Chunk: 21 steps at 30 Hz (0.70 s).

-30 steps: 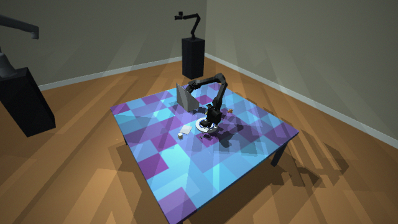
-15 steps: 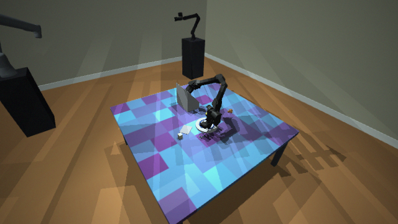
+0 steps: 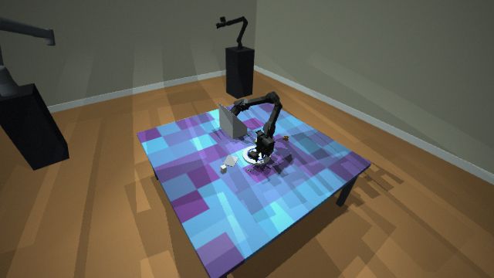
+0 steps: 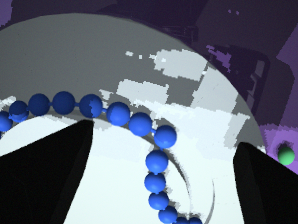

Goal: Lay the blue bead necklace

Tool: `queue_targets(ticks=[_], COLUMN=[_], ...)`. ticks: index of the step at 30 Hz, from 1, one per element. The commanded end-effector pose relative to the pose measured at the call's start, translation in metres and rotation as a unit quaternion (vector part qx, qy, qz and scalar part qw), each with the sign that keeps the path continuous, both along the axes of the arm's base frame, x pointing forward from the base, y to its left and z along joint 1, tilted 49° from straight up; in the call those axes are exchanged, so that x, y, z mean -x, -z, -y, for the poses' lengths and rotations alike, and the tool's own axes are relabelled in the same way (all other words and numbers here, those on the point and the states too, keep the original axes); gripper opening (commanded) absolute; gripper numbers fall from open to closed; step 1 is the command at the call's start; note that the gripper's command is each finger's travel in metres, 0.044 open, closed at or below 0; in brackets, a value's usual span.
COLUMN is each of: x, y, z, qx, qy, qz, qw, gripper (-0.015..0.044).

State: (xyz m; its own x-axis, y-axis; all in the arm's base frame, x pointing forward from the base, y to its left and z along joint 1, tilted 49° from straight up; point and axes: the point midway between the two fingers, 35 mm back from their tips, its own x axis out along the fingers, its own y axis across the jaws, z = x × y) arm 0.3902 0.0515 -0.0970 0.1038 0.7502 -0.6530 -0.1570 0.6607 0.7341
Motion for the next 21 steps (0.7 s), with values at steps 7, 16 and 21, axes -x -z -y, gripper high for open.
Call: queue_targets(ticks=[7,16,21], x=[0.0008,0.0008,0.0008], y=[-0.0028,-0.0028,-0.0028], z=[0.0034,0.0034,0.0034], qx=[-0.002,-0.002,-0.002], qy=[-0.001,-0.001,-0.001], qz=[-0.002,-0.002,-0.002], qw=[1.0,1.0,1.0], gripper=[0.044,0.044,0.044])
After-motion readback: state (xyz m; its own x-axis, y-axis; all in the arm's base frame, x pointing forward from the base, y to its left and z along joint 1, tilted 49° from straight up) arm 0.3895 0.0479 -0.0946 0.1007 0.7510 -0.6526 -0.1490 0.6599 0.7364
